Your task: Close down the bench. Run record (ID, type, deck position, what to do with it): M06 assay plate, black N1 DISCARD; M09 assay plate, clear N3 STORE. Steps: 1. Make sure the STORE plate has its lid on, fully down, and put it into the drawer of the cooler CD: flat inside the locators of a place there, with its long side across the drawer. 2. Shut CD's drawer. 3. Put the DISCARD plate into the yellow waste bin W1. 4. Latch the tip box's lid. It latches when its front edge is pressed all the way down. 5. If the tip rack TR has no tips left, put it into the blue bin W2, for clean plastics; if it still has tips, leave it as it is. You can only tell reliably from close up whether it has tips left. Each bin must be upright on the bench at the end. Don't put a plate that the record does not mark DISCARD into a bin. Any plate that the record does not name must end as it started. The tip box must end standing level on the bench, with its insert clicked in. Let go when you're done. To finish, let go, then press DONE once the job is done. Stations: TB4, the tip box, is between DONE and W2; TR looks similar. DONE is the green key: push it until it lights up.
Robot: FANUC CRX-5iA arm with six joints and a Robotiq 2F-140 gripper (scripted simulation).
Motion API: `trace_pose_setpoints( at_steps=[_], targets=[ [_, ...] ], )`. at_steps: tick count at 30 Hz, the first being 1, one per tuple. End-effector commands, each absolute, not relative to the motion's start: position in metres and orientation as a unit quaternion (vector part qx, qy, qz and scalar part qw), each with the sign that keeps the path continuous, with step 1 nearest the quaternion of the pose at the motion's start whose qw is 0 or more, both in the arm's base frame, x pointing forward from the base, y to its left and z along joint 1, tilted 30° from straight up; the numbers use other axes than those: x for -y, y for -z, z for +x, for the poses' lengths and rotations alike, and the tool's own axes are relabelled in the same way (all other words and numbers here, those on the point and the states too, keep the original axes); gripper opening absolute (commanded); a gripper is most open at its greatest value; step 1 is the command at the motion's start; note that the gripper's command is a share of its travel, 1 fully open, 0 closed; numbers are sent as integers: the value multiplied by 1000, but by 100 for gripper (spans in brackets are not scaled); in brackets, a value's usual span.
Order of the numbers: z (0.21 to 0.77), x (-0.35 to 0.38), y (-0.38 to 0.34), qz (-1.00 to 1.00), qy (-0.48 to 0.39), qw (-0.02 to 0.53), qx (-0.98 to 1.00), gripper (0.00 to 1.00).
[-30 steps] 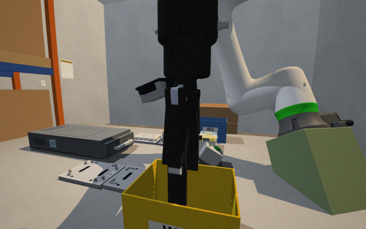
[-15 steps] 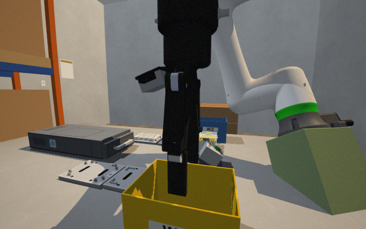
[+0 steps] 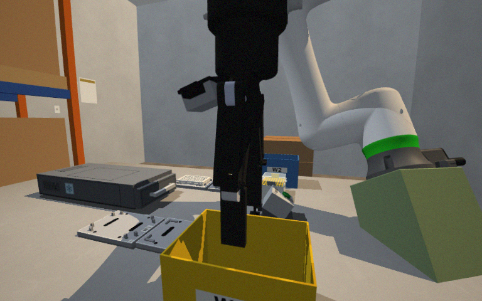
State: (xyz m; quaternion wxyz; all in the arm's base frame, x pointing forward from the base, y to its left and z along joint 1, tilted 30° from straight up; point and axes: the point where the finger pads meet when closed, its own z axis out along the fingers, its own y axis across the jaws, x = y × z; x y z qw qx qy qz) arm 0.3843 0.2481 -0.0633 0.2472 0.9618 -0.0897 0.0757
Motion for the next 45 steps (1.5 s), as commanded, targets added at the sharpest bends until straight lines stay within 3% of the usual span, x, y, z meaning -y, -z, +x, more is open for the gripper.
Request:
trace_pose_setpoints(
  at_steps=[1, 45],
  targets=[
    [386, -242, 59, 963, -72, 248, 73, 70],
    [405, -108, -27, 963, -72, 248, 73, 70]
  ],
)
